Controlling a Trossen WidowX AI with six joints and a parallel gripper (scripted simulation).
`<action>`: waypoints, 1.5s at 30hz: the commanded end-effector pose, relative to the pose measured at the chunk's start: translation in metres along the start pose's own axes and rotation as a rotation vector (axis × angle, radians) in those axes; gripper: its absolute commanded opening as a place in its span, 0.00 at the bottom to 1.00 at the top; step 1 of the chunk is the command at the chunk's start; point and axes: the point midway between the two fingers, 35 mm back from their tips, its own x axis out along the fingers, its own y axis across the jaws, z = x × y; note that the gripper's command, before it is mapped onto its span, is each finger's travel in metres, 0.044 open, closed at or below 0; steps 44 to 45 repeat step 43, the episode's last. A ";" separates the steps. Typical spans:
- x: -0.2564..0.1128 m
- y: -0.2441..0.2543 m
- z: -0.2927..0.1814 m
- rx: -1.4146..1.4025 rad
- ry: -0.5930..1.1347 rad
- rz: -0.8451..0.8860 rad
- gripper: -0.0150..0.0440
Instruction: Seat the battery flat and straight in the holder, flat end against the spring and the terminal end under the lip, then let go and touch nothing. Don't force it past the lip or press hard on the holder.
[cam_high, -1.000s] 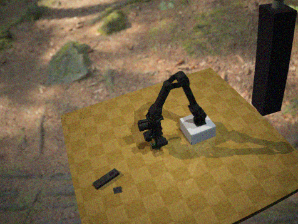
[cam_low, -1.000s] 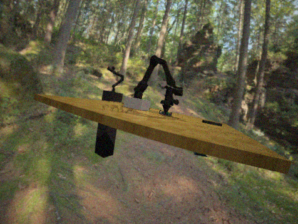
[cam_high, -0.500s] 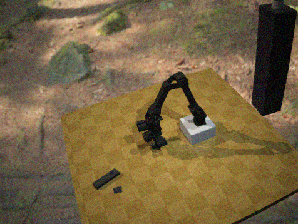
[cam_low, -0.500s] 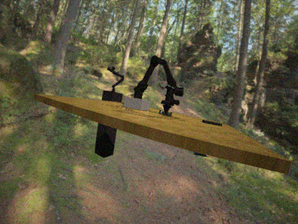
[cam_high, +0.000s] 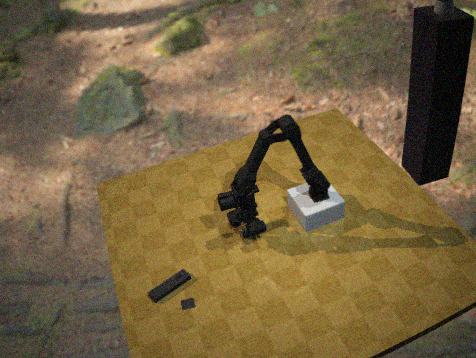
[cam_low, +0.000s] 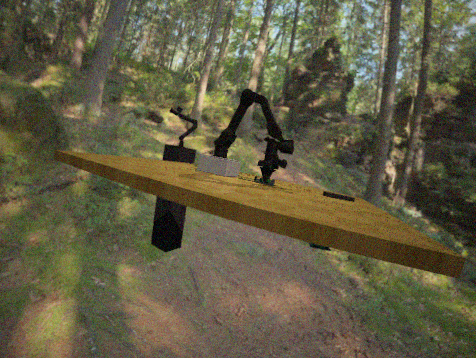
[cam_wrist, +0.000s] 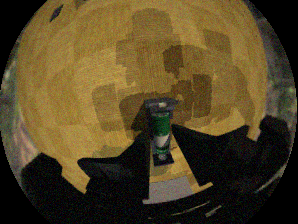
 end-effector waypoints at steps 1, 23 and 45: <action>-0.005 0.000 0.000 0.004 -0.001 0.000 0.54; -0.087 0.000 -0.001 0.000 0.001 0.000 1.00; -0.087 0.000 -0.001 0.000 0.001 0.000 1.00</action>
